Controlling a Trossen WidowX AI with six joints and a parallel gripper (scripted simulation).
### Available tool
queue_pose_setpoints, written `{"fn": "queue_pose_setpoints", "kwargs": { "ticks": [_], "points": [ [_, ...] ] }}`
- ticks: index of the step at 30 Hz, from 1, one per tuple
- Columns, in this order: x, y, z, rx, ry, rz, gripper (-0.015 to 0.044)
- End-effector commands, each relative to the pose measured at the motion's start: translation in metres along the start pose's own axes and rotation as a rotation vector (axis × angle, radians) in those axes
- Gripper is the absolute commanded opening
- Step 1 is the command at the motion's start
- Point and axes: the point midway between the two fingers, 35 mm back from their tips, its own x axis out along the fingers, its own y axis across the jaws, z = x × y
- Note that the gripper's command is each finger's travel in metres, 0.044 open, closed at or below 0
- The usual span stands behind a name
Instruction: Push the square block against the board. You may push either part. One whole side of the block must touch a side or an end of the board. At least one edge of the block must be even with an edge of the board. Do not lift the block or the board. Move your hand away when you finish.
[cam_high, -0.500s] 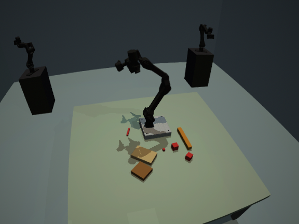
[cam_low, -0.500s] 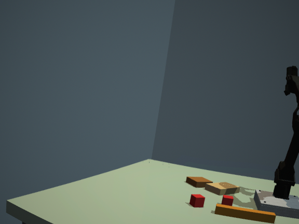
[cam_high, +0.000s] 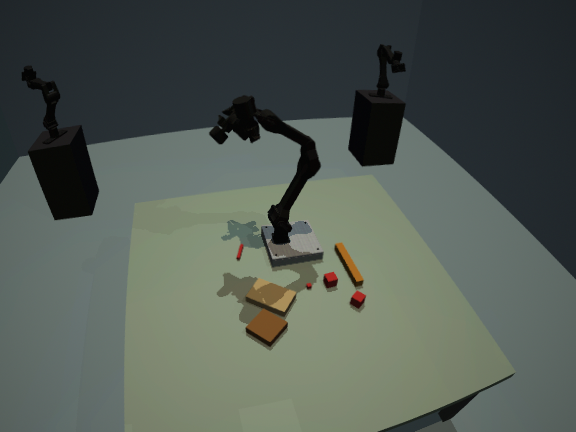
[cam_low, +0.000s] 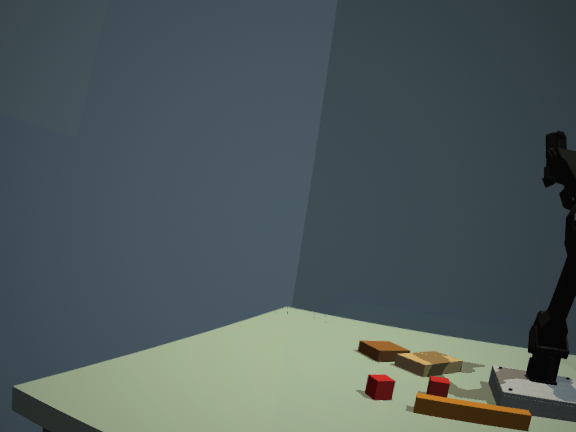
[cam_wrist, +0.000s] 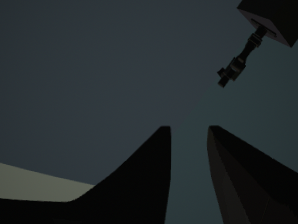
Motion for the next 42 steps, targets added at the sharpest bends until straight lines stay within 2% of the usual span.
{"fn": "queue_pose_setpoints", "kwargs": {
  "ticks": [1, 24, 42],
  "points": [
    [-0.001, -0.022, -0.005, -0.123, 0.024, -0.06, 0.0],
    [-0.039, -0.132, -0.025, -0.749, 0.275, -0.352, 0.0],
    [-0.093, -0.211, -0.021, -1.238, 0.581, -0.502, 0.0]
  ]
}}
